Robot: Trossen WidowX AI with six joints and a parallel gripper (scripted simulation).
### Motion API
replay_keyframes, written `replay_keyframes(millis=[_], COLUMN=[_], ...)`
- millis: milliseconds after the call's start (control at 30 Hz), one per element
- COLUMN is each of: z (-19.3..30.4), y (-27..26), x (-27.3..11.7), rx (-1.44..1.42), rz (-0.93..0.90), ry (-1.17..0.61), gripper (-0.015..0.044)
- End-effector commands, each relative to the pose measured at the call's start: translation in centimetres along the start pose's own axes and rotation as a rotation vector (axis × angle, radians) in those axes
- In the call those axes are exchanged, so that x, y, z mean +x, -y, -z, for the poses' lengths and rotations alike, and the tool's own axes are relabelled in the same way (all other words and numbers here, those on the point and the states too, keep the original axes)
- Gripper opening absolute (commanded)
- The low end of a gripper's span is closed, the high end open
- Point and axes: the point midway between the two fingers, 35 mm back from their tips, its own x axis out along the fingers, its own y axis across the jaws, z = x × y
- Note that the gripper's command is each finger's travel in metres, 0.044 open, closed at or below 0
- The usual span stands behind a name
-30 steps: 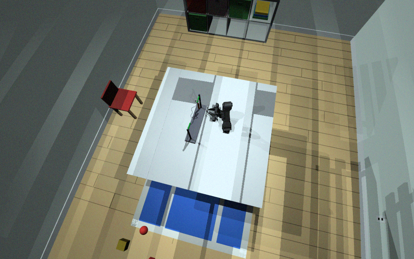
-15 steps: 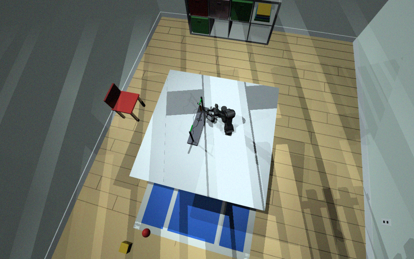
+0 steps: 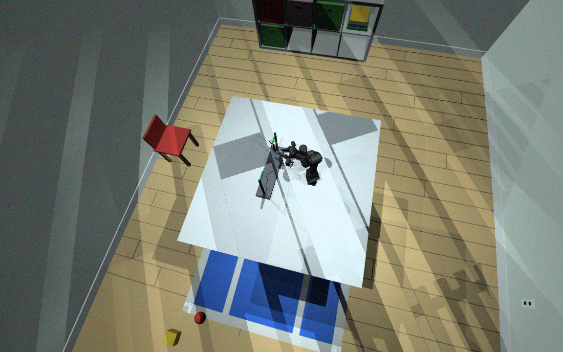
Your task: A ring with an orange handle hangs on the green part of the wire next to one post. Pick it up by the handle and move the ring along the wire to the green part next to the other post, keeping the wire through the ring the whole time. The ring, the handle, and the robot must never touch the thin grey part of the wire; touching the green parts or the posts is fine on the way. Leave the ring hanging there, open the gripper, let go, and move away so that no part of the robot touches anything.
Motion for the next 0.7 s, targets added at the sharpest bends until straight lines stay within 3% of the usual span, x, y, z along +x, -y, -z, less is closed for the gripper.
replay_keyframes(millis=[0,667], z=[-0.3,-0.4], y=[0.3,0.4], x=[0.6,3.7], rx=[-0.003,-0.004], rz=[0.005,0.005], ry=[0.006,0.008], gripper=[0.0160,0.0160])
